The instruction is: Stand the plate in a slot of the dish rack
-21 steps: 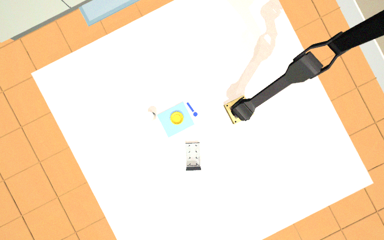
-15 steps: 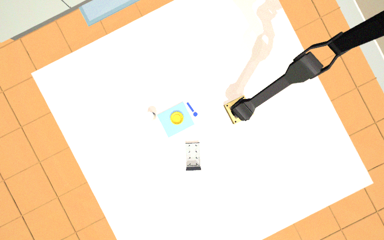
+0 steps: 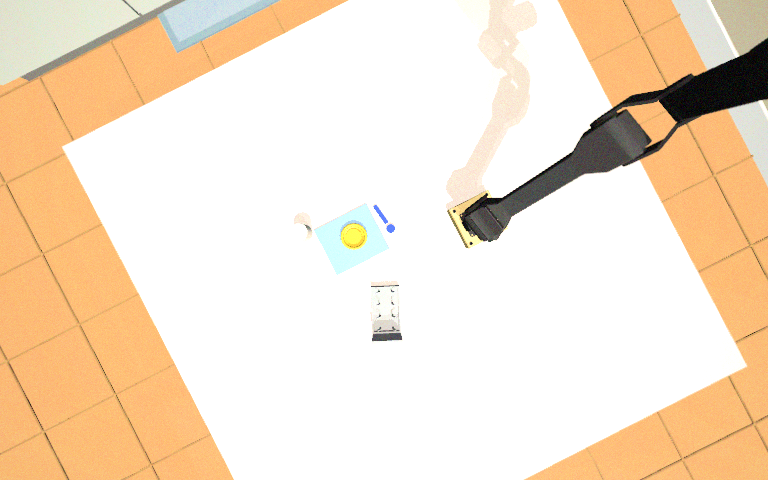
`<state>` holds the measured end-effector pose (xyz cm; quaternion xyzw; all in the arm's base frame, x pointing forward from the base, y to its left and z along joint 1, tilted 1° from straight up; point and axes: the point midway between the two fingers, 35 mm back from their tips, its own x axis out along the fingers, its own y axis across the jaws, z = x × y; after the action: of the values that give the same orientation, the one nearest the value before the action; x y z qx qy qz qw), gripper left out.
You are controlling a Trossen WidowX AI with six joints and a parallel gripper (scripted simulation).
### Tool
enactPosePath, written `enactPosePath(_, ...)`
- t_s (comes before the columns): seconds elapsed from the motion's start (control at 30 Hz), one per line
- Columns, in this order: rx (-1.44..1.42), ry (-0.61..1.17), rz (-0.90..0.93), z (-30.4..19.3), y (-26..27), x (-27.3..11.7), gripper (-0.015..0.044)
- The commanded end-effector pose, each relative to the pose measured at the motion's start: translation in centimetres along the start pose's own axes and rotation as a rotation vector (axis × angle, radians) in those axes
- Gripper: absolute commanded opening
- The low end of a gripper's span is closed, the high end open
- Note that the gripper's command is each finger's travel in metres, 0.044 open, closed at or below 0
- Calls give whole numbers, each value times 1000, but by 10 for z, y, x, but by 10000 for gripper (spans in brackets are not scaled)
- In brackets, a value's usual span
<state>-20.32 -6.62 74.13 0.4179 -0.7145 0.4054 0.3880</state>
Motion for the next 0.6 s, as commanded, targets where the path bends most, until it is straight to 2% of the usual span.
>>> enactPosePath(0.0, -93, 59, -72, -19, -29, -7, 400)
enactPosePath(0.37, -349, 233, -245, -63, -110, -35, 400)
enactPosePath(0.57, -405, 286, -291, -73, -133, -45, 400)
